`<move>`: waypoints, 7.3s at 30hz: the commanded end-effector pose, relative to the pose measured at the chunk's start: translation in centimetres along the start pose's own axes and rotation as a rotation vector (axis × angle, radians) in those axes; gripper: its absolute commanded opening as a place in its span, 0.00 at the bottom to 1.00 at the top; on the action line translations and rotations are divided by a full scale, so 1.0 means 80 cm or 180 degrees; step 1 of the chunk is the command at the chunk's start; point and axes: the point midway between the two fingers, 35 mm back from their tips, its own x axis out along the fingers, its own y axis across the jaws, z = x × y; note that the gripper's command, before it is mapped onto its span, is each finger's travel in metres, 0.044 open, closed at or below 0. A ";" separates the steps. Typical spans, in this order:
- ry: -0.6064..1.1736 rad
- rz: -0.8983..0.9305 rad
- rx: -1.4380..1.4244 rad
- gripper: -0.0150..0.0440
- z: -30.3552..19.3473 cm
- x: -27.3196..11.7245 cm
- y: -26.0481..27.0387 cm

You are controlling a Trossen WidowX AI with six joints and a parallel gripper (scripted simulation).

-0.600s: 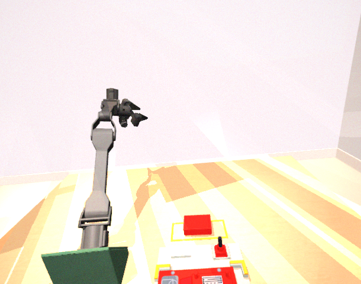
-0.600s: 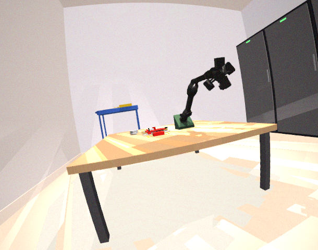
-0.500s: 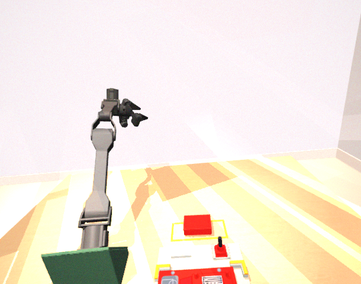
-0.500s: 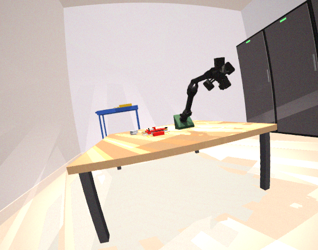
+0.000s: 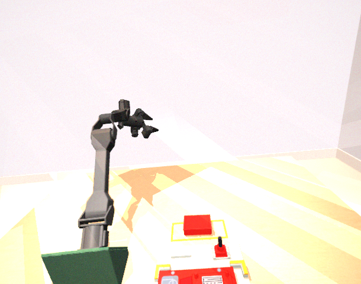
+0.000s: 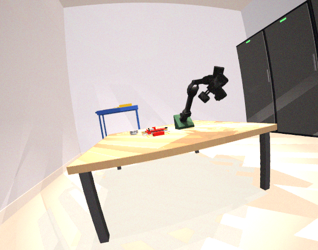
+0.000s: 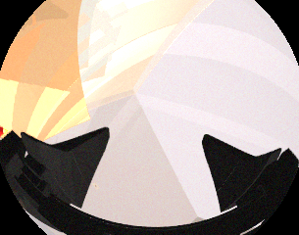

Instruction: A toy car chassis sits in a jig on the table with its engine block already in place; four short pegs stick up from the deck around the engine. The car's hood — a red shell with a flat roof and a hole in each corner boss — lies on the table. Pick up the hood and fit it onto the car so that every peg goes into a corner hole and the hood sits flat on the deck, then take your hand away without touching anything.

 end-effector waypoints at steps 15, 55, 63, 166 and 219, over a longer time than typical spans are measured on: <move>-0.0120 0.1604 0.0786 1.00 -0.008 0.118 0.275; 0.3754 0.4517 0.8432 1.00 -0.167 -0.140 0.693; 0.3755 0.4516 0.8431 1.00 -0.163 -0.138 0.697; 0.3716 0.4492 0.8412 0.84 -0.102 -0.105 0.741; 0.3781 0.4456 0.8371 0.25 -0.230 -0.170 0.733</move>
